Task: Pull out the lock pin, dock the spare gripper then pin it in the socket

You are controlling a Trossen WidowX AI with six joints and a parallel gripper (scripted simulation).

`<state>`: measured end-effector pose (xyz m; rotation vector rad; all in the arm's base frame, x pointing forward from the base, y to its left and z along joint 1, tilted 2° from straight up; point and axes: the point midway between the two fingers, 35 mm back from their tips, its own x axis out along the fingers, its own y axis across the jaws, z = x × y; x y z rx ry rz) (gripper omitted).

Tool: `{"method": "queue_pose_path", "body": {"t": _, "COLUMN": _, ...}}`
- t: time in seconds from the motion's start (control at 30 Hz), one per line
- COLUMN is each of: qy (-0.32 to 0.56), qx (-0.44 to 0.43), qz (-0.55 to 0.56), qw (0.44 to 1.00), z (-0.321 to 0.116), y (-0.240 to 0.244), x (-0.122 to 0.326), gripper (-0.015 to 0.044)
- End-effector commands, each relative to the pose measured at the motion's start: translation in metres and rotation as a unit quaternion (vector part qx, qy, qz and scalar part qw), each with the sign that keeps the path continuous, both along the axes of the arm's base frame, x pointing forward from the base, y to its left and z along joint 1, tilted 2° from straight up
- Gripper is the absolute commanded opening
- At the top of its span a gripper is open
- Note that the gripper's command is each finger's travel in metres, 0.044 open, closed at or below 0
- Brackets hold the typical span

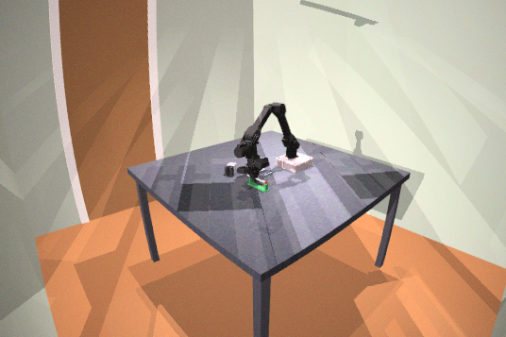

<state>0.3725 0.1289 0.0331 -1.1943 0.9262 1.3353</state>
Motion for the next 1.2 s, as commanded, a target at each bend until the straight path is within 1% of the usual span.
{"method": "queue_pose_path", "body": {"t": 0.0, "qy": 0.004, "qx": -0.001, "qz": 0.001, "qw": 1.000, "z": -0.005, "y": 0.000, "x": -0.001, "gripper": 0.0000}}
{"method": "queue_pose_path", "body": {"t": 0.27, "qy": 0.000, "qx": 0.000, "qz": 0.000, "qw": 1.000, "z": 0.000, "y": 0.000, "x": 0.000, "gripper": 0.0000}}
{"method": "queue_pose_path", "body": {"t": 0.67, "qy": 0.000, "qx": 0.000, "qz": 0.000, "qw": 1.000, "z": 0.000, "y": 0.000, "x": 0.000, "gripper": 0.0315}}
{"method": "queue_pose_path", "body": {"t": 0.83, "qy": 0.003, "qx": -0.001, "qz": 0.000, "qw": 1.000, "z": 0.015, "y": -0.001, "x": -0.003, "gripper": 0.0440}}
{"method": "queue_pose_path", "body": {"t": 1.17, "qy": 0.004, "qx": -0.001, "qz": 0.000, "qw": 1.000, "z": 0.042, "y": -0.002, "x": -0.006, "gripper": 0.0440}}
